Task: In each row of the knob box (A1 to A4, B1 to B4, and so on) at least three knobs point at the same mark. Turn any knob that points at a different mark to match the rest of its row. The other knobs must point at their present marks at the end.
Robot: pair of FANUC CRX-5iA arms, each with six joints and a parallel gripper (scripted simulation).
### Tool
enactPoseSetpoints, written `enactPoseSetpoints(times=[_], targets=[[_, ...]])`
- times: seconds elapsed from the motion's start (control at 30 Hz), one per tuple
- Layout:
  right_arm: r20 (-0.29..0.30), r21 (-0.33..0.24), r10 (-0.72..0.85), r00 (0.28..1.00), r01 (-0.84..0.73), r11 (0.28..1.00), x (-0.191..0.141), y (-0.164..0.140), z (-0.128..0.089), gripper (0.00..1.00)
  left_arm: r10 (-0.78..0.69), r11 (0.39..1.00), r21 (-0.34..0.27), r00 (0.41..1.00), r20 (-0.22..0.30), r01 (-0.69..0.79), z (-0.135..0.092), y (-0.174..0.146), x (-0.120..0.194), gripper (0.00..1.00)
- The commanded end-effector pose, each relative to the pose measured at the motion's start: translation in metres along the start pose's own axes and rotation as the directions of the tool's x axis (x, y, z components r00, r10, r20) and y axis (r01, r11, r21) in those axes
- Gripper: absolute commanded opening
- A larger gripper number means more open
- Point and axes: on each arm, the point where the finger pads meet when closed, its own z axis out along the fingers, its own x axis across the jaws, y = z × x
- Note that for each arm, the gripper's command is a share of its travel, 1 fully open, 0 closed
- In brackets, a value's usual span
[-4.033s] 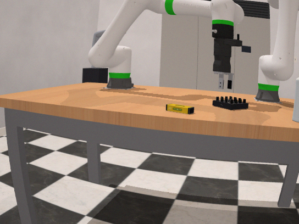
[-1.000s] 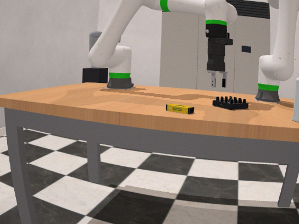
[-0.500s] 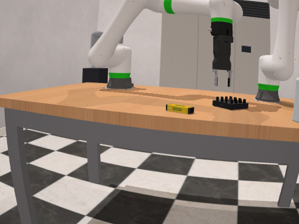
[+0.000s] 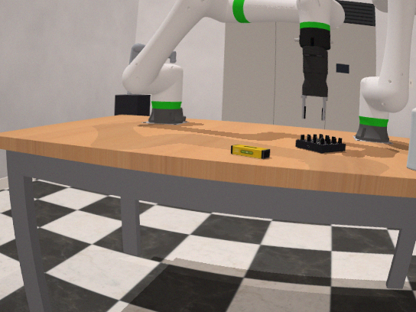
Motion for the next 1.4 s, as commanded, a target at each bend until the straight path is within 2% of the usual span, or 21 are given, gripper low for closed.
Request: enactPoseSetpoints(times=[0.0,0.13,0.2,0.23,0.57,0.77,0.8,1.37], targets=[[-0.008,0.000,0.155,0.988,-0.155,0.988,-0.005,-0.009,-0.003,1.00,0.000,1.000,-0.002,1.000,0.000,0.000,-0.001,0.000,0.000,1.00],[-0.008,0.001,0.257,0.966,-0.257,0.966,-0.007,-0.014,-0.004,1.00,0.000,1.000,-0.002,1.000,0.000,0.000,-0.001,0.000,0.000,1.00],[-0.008,0.001,0.257,0.966,-0.257,0.966,-0.007,-0.014,-0.004,1.00,0.000,1.000,-0.002,1.000,0.000,0.000,-0.001,0.000,0.000,1.00],[-0.008,0.002,0.331,0.943,-0.331,0.944,-0.008,-0.017,-0.004,1.00,0.000,1.000,-0.002,1.000,0.000,0.000,-0.001,0.000,0.000,1.00],[-0.007,0.004,0.555,0.832,-0.555,0.832,-0.012,-0.028,-0.005,1.00,0.000,1.000,-0.002,1.000,0.000,0.000,-0.001,0.000,0.000,1.00],[-0.007,0.004,0.582,0.813,-0.582,0.813,-0.013,-0.029,-0.005,1.00,0.000,1.000,-0.002,1.000,0.000,0.000,-0.001,0.000,0.000,1.00],[-0.007,0.004,0.582,0.813,-0.582,0.813,-0.013,-0.029,-0.005,0.46,0.000,1.000,-0.002,1.000,0.000,0.000,-0.001,0.000,0.000,1.00],[-0.007,0.004,0.582,0.813,-0.582,0.813,-0.013,-0.029,-0.005,0.46,0.000,1.000,-0.002,1.000,0.000,0.000,-0.001,0.000,0.000,1.00]])
